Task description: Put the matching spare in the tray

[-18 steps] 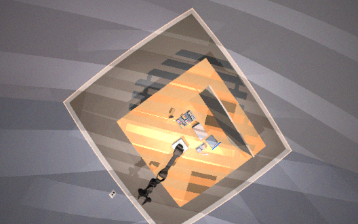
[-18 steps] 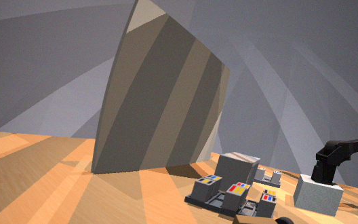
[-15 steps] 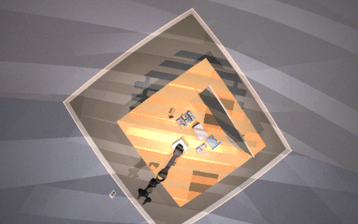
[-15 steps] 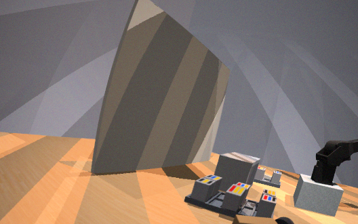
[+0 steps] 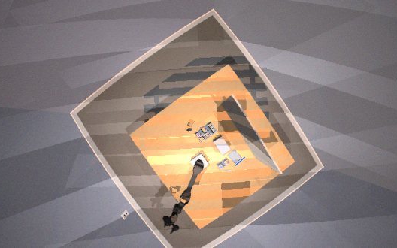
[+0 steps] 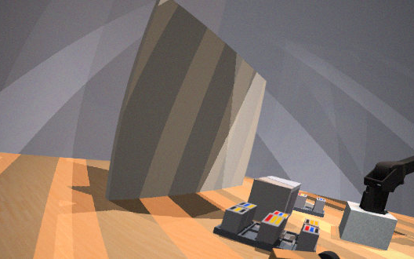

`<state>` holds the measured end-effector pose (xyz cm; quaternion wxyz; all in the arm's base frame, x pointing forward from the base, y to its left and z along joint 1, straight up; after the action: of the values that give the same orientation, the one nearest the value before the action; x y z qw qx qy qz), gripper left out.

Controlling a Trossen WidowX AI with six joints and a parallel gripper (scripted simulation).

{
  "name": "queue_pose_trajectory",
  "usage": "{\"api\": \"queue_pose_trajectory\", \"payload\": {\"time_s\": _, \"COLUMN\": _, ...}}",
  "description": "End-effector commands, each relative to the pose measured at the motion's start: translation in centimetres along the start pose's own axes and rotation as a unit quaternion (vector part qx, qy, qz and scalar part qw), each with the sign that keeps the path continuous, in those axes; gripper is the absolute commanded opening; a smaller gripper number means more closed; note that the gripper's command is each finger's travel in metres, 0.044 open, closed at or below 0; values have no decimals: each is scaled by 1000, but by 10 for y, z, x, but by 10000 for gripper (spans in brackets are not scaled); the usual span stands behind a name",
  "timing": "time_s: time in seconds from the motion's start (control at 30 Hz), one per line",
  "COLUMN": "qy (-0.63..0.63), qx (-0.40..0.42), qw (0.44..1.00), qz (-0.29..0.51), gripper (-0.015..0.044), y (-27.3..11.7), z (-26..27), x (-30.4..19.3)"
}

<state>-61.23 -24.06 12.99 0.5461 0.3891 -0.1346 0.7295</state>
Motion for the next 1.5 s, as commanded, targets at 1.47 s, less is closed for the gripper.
{"api": "queue_pose_trajectory", "payload": {"time_s": 1.47, "qy": -233, "qx": 303, "qw": 714, "qz": 587, "gripper": 440, "y": -452, "z": 501, "x": -297}}
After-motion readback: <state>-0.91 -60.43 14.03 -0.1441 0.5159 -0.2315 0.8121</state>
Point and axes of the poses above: the point midway between the two fingers, 35 mm back from their tips, its own y axis out along the fingers, its own z axis across the jaws, x = y × z, the point moved 3 cm from there along -y, back along the fingers, and after that the axes turned 5 degrees about y, right-handed, at the moved point
